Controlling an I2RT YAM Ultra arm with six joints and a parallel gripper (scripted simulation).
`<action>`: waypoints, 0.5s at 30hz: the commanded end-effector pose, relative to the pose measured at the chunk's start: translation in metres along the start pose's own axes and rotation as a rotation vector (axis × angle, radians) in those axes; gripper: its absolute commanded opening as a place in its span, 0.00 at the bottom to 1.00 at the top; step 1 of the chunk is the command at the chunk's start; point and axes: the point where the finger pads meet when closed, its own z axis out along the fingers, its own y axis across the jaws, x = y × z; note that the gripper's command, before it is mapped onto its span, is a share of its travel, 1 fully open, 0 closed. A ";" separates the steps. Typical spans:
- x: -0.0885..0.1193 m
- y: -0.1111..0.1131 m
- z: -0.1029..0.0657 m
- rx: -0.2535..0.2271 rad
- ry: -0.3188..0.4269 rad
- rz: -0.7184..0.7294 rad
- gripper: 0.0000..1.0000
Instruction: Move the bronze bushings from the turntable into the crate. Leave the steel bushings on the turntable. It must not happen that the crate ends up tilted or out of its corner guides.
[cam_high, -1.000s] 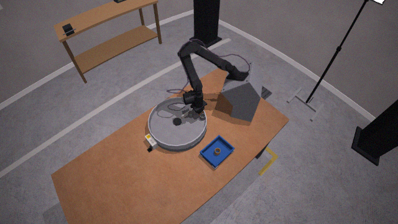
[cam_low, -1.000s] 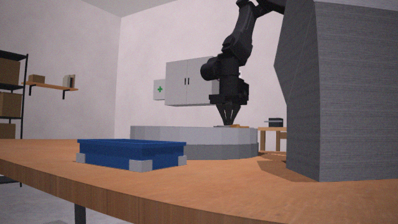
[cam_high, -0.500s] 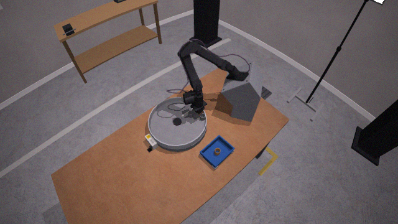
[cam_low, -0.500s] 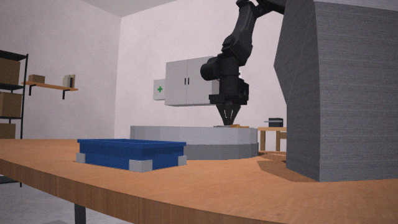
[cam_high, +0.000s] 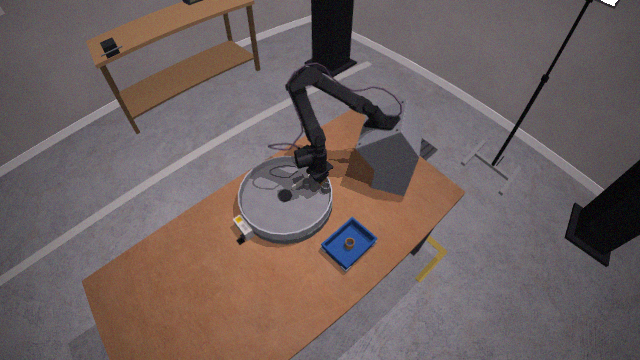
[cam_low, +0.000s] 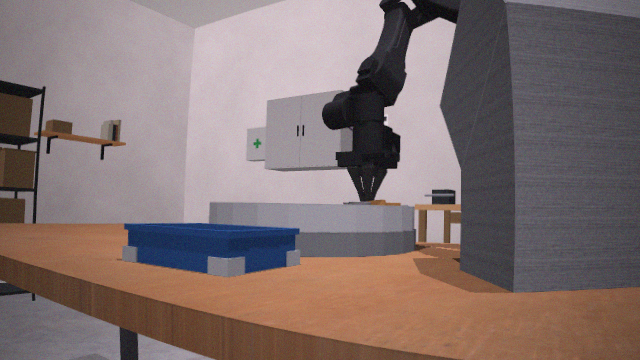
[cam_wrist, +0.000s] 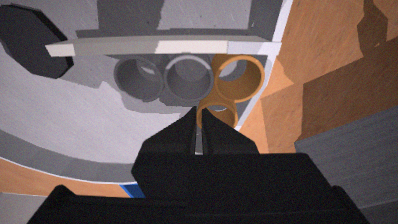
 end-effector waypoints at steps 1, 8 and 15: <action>-0.006 0.003 -0.002 -0.002 -0.024 -0.005 0.00; -0.006 0.003 -0.002 -0.002 -0.024 -0.005 0.00; -0.006 0.004 -0.006 -0.007 -0.023 -0.003 0.00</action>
